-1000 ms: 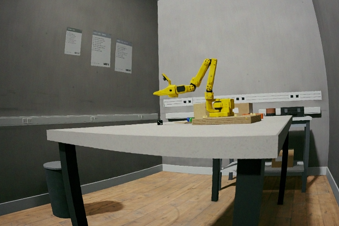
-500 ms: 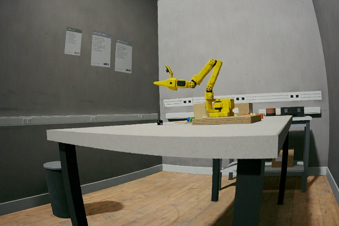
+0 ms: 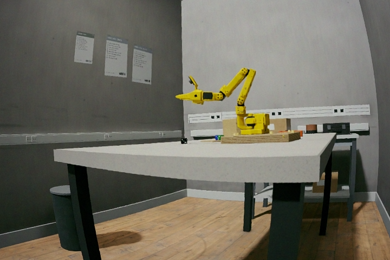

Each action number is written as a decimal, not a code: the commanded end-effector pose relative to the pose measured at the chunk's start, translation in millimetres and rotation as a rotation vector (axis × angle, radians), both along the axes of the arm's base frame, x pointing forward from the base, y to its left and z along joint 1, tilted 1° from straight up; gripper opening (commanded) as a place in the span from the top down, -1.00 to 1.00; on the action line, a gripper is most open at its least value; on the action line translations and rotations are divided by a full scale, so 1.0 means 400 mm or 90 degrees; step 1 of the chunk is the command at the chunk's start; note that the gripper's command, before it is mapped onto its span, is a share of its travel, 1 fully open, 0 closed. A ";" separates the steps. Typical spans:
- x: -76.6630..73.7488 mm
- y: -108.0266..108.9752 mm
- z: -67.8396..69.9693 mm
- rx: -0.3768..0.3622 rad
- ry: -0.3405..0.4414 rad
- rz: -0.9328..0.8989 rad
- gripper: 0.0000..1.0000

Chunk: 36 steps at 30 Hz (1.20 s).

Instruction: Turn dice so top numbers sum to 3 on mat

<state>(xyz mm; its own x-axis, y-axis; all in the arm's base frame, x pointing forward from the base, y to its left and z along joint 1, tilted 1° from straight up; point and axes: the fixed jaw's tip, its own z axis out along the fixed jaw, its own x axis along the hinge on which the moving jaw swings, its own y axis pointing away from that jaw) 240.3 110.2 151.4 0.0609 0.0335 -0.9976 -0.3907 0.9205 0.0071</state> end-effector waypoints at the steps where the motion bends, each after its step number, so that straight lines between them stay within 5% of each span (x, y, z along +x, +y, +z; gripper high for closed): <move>1: 0.007 0.008 0.001 -0.010 0.010 0.004 0.44; 16: 0.057 0.035 -0.020 -0.062 0.119 0.009 0.44; 36: 0.087 0.063 -0.044 -0.179 0.358 0.024 0.44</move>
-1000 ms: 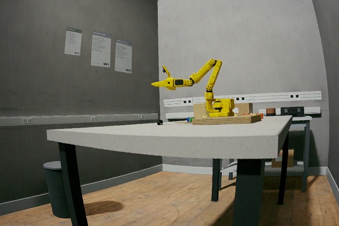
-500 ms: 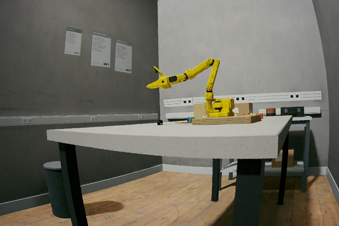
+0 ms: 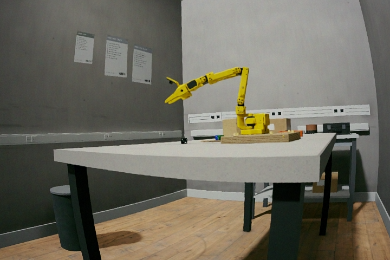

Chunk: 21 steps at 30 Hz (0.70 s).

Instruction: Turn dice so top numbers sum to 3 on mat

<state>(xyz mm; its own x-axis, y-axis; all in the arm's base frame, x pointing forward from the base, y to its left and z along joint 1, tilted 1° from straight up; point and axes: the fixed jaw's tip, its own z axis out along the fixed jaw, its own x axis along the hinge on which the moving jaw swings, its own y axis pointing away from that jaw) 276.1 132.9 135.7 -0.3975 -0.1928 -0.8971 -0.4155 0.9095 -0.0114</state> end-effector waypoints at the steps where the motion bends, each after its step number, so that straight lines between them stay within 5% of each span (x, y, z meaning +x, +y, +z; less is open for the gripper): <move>1: -0.004 0.006 -0.006 -0.039 0.071 0.010 0.44; 12: -0.039 -0.003 -0.003 -0.109 0.211 0.020 0.44; 21: -0.068 -0.013 0.003 -0.143 0.279 0.025 0.44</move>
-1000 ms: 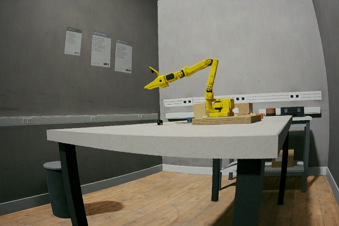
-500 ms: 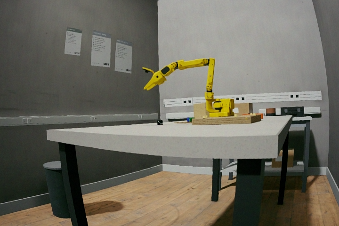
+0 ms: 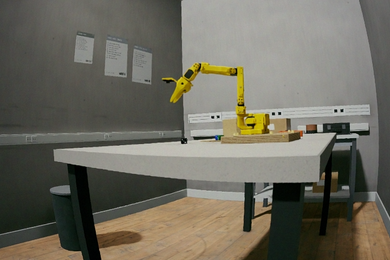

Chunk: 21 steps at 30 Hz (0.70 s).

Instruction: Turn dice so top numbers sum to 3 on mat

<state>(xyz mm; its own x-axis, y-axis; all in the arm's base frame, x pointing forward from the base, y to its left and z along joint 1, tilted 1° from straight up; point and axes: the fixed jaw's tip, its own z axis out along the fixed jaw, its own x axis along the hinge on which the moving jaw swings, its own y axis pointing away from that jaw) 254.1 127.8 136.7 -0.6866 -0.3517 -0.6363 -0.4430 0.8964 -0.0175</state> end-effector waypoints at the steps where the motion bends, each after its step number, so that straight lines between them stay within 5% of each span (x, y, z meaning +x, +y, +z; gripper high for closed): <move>1: -0.017 -0.001 0.001 -0.026 0.046 0.011 0.44; 21: -0.052 -0.015 0.009 -0.058 0.111 0.016 0.44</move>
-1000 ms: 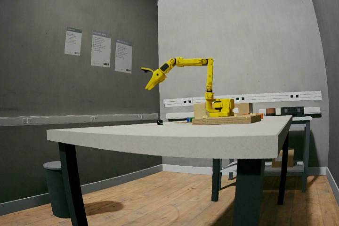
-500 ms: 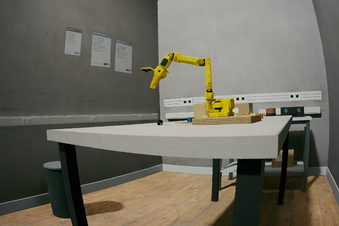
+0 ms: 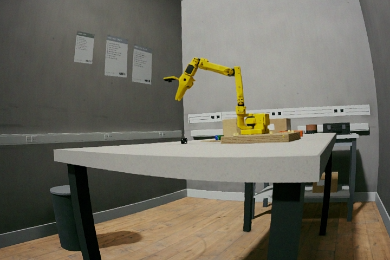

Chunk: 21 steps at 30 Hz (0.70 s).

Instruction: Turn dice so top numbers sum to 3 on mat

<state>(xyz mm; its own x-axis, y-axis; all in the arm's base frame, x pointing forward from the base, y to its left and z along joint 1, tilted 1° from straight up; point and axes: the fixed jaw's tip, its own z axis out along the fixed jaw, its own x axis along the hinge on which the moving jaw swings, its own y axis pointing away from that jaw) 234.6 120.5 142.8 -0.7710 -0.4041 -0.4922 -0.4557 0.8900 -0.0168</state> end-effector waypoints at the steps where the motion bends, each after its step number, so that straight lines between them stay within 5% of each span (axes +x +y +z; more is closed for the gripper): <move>1: -0.004 0.003 -0.006 -0.008 0.012 0.009 0.44; 12: -0.003 0.004 -0.023 -0.016 0.029 0.009 0.44; 21: -0.008 0.001 -0.152 -0.077 0.156 0.010 0.44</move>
<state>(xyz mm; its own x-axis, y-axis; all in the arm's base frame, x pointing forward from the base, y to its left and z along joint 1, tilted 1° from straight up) 234.7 120.6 104.5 -0.8347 -0.4350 -0.3379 -0.4583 0.8887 -0.0120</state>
